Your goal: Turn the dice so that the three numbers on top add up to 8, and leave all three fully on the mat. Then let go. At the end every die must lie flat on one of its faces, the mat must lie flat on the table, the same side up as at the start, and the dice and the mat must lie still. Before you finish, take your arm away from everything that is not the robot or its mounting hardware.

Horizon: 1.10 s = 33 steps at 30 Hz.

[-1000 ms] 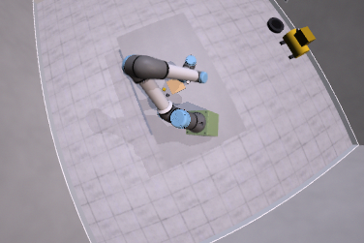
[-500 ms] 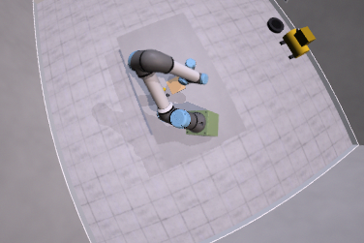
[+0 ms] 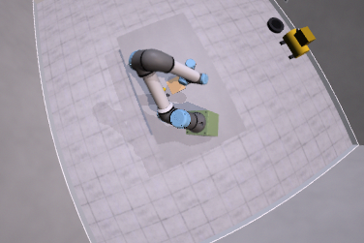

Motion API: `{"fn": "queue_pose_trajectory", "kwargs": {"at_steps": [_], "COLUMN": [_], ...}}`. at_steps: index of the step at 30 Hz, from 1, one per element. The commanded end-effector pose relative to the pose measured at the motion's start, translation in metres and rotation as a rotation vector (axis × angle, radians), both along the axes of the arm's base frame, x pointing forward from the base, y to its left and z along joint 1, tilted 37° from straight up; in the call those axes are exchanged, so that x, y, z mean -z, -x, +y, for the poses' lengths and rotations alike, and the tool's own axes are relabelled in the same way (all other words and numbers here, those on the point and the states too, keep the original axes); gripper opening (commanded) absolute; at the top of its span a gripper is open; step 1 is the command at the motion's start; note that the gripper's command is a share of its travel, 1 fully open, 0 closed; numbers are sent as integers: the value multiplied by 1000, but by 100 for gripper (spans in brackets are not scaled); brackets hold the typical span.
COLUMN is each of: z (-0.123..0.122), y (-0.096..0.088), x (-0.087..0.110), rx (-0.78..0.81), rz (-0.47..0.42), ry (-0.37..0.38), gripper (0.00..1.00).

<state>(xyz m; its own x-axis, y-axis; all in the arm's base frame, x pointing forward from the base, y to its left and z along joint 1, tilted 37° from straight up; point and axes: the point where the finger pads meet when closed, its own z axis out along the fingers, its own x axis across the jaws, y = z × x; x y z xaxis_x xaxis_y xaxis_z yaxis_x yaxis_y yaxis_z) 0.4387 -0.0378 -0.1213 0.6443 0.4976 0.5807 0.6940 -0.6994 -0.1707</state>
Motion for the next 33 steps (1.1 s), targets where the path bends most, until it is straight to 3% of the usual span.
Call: {"fn": "queue_pose_trajectory", "kwargs": {"at_steps": [1, 33], "z": [0, 2], "y": [0, 0], "x": [0, -2], "rx": [1, 1], "rz": [-1, -1], "ry": [1, 1], "gripper": [100, 100]}}
